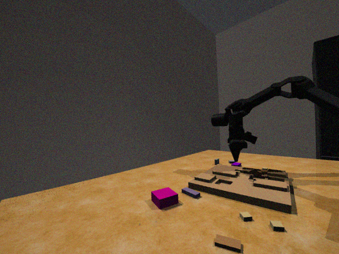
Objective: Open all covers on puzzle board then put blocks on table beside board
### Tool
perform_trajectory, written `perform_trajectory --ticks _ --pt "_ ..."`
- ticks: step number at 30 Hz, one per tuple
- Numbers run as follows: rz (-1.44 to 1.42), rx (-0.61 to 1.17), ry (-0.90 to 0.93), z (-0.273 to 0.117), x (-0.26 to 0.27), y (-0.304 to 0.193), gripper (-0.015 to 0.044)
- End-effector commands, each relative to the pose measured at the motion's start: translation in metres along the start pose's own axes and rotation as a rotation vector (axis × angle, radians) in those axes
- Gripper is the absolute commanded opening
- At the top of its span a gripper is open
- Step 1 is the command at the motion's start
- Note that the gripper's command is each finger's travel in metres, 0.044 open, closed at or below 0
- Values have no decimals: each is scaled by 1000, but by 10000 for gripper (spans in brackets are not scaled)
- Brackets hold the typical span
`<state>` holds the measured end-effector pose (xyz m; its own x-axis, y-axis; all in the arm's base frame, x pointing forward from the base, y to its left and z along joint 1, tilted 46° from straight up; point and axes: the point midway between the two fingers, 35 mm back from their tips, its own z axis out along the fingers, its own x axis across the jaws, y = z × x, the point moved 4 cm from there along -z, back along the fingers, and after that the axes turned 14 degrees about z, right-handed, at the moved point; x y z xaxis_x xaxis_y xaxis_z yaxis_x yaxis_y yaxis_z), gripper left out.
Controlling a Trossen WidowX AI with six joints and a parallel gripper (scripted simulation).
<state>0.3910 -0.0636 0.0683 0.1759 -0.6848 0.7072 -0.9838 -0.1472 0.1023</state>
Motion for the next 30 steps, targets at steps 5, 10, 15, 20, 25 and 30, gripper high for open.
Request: perform_trajectory --ticks 5,10,15,20,25,30 --pt "-11 -13 4 30 -2 4 0" --pt "-11 -13 4 32 -2 4 0" --pt "-11 -13 4 37 -2 4 0" --pt "-11 -13 4 41 -2 5 0" --pt "-11 -13 4 42 -2 5 0" --pt "-12 -13 4 43 -3 9 0"
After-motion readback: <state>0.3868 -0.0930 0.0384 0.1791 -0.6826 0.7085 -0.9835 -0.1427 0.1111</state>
